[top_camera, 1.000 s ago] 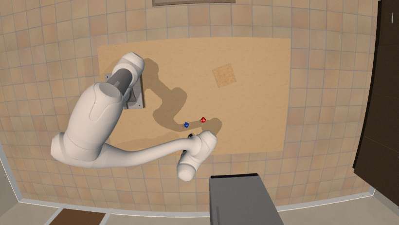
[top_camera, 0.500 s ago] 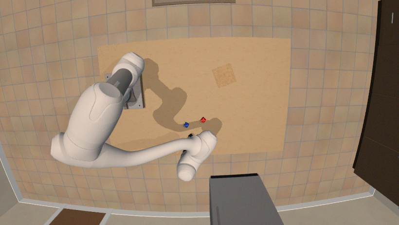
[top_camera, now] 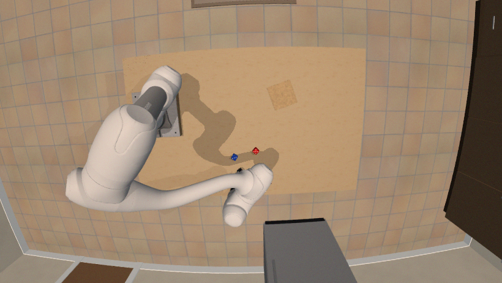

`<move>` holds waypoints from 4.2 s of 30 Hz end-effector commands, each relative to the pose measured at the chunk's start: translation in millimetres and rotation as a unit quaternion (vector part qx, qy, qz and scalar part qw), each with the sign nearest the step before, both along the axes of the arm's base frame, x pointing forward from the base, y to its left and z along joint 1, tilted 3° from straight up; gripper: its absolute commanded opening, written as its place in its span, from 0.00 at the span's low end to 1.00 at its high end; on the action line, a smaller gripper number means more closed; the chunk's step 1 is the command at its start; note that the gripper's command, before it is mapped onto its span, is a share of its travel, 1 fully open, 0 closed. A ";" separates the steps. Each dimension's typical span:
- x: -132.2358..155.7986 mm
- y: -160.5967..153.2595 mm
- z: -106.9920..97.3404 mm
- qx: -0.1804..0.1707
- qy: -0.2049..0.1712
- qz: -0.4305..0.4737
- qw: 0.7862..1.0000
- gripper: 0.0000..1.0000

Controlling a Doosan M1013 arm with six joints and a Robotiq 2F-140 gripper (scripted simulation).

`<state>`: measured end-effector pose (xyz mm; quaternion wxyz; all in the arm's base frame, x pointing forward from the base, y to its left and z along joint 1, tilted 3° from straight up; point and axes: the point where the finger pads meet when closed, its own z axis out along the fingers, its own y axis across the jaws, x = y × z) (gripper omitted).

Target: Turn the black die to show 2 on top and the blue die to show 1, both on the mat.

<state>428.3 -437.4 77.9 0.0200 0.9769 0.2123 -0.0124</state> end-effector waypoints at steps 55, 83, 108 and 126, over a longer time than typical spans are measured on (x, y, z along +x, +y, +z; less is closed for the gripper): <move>-0.2 -2.5 -44.9 0.000 0.000 0.000 1.000 0.35; -0.2 -2.5 -45.0 0.000 0.000 0.000 1.000 0.35; -0.7 -3.9 -76.3 0.000 0.000 0.000 1.000 0.35; -0.7 -4.0 -79.2 0.000 0.000 0.000 1.000 0.35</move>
